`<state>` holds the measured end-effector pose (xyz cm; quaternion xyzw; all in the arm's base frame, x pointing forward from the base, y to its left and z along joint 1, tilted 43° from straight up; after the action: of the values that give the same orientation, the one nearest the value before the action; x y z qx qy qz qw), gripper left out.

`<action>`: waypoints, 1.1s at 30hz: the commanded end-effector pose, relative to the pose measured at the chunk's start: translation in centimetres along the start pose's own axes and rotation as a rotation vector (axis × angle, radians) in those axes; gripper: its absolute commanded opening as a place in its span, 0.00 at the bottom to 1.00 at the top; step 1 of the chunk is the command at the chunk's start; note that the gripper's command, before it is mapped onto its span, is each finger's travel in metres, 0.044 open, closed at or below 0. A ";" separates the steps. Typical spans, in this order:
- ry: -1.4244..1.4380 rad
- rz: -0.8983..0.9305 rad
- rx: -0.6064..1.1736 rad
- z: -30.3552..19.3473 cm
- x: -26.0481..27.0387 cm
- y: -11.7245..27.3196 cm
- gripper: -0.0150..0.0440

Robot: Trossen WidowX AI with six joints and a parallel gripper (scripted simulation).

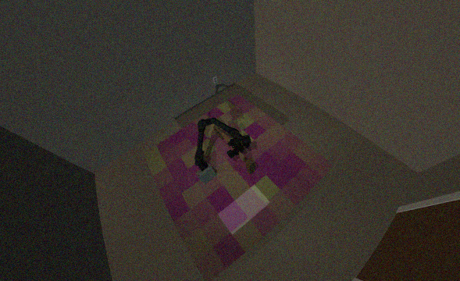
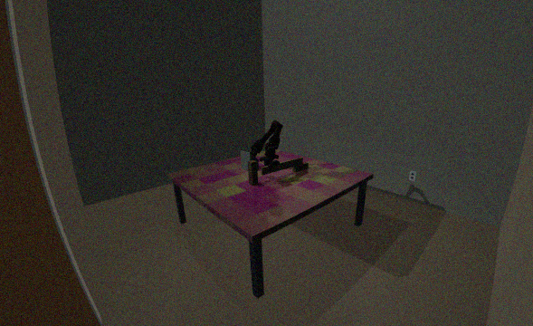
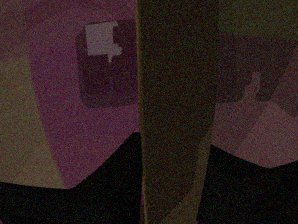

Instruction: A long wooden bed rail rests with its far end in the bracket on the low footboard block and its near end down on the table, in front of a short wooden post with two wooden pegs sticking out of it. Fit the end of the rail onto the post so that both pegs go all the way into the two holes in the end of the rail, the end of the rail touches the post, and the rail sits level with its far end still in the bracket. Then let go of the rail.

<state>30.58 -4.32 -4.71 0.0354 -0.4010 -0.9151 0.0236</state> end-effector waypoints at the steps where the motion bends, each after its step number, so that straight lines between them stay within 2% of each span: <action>1: 0.001 -0.005 0.002 -0.2 0.0 0.1 0.25; 33: 0.001 -0.005 0.003 -1.1 0.0 0.4 0.25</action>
<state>30.48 -5.03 -5.23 0.0344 -0.4013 -0.9149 0.0258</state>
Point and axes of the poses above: the point midway between the two fingers, 35 mm back from their tips, its own y axis back along the fingers, its own x axis across the jaws, z = x × y, the point moved 2 cm from there along y, back along the fingers, and after that the axes turned 9 degrees about y, right-handed, at the moved point
